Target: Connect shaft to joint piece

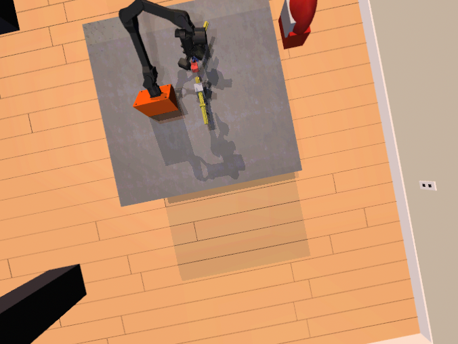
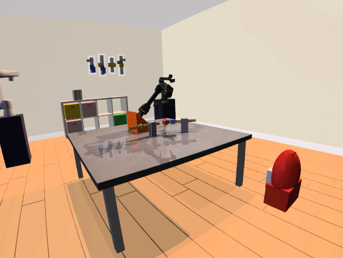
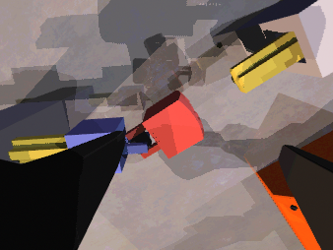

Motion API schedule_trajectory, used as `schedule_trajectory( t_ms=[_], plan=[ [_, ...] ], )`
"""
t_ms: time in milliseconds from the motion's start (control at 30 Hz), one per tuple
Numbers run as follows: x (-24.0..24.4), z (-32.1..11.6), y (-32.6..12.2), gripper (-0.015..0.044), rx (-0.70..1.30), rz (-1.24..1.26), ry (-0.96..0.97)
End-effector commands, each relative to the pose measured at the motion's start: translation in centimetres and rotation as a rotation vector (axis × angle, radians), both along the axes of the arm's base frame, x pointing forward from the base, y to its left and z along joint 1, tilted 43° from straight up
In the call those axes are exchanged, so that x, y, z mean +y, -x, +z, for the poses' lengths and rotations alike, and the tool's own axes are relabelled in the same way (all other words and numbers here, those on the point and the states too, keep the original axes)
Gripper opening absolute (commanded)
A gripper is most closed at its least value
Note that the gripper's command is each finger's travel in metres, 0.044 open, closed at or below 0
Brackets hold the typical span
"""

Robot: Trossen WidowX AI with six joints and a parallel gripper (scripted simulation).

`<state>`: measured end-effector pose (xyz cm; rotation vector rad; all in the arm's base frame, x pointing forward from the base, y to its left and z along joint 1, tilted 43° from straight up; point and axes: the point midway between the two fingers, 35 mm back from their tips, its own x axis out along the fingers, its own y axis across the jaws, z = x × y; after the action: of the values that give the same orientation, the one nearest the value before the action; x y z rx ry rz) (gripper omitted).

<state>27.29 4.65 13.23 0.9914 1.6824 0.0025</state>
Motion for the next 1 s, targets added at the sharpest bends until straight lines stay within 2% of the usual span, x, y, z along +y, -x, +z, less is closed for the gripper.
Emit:
schedule_trajectory(
  t_ms=[0,500,967],
  plan=[
    [-0.9,0.8,0.0,0.0440,-0.091,0.128,-0.032],
    [-3.8,3.9,0.5,0.0440,-0.422,0.481,-0.109],
    [-3.9,3.4,0.4,0.0440,-0.364,0.412,-0.123]
  ],
)
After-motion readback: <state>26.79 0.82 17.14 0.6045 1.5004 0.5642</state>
